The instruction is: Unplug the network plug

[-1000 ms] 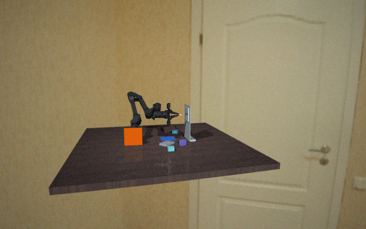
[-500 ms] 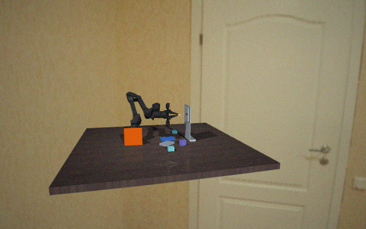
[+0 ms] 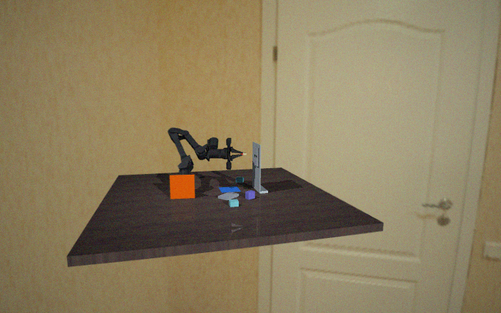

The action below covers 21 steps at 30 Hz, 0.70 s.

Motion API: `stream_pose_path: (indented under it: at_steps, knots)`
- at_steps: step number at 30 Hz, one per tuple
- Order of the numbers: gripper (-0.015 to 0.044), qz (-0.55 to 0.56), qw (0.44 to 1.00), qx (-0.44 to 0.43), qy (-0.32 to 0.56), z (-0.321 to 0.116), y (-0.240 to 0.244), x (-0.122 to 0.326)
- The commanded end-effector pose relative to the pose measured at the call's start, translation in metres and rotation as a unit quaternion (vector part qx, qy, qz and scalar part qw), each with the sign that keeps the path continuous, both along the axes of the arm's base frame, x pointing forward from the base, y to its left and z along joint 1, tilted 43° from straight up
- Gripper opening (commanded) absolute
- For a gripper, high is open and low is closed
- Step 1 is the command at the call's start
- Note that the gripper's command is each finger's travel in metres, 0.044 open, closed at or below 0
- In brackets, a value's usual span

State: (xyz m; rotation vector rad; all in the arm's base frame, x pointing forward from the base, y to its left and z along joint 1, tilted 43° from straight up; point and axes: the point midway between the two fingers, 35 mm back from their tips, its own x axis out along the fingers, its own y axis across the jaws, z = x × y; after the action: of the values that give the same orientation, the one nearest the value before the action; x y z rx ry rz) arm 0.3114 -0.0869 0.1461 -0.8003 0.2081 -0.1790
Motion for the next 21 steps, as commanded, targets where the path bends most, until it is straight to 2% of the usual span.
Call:
stream_pose_path:
  at_steps: [1,21]
  knots:
    - [0.0,0.001,1.0,-0.003,-0.001,0.007,-0.005,-0.002]
    - [0.0,0.012,1.0,-0.007,0.009,0.029,-0.021,-0.02]
